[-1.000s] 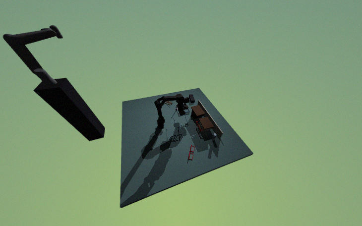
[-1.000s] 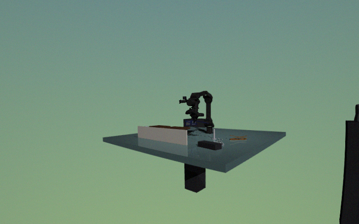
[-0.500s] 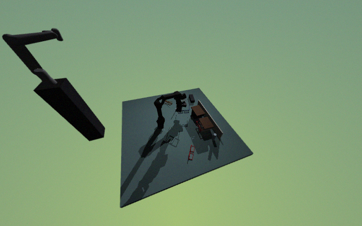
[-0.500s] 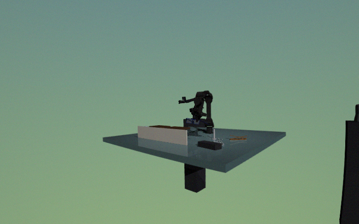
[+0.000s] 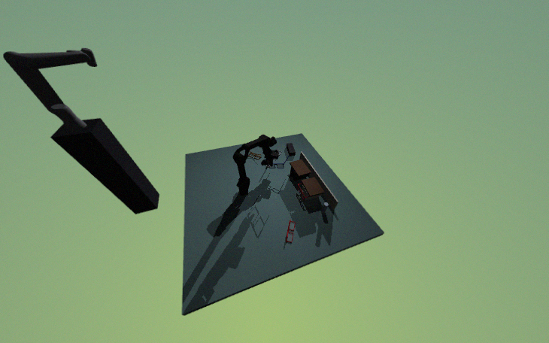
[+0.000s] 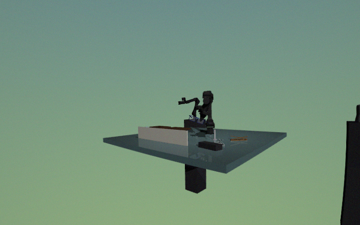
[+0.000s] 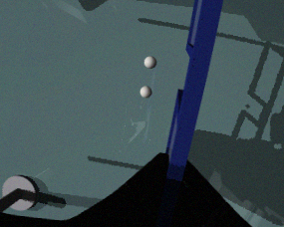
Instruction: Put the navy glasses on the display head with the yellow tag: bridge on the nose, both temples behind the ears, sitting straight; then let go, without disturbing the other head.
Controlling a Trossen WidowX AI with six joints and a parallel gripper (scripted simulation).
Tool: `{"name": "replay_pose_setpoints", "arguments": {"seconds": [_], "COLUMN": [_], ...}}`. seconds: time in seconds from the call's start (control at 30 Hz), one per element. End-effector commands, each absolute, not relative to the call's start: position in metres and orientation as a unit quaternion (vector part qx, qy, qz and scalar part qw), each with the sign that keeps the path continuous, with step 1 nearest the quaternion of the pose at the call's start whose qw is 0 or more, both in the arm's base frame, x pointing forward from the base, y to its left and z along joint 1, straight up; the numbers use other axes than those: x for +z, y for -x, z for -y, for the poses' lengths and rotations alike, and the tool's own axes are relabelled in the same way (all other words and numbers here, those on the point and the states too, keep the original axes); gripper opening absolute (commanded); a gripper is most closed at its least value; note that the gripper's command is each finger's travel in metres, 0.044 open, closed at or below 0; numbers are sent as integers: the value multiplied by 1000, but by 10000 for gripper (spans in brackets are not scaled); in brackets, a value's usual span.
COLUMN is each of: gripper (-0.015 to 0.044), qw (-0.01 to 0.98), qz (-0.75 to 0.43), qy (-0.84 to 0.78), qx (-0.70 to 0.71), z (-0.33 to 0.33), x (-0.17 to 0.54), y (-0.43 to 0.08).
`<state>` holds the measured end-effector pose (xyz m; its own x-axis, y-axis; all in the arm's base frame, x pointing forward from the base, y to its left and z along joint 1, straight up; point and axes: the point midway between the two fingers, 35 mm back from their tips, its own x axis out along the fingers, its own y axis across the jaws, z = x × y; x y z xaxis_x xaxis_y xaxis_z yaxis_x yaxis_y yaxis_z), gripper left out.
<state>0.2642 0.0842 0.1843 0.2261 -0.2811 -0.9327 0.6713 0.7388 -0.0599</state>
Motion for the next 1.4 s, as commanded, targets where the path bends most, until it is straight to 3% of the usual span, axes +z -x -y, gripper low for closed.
{"name": "replay_pose_setpoints", "arguments": {"seconds": [0.0,0.73,1.37], "gripper": [0,0,0], "qw": [765,745,656], "qz": [-510,-340,-215], "qy": [-211,-419,-622], "qx": [-332,-391,-369], "z": [-94,-154,-205], "x": [188,209,230], "y": [-263,-243,-212]}}
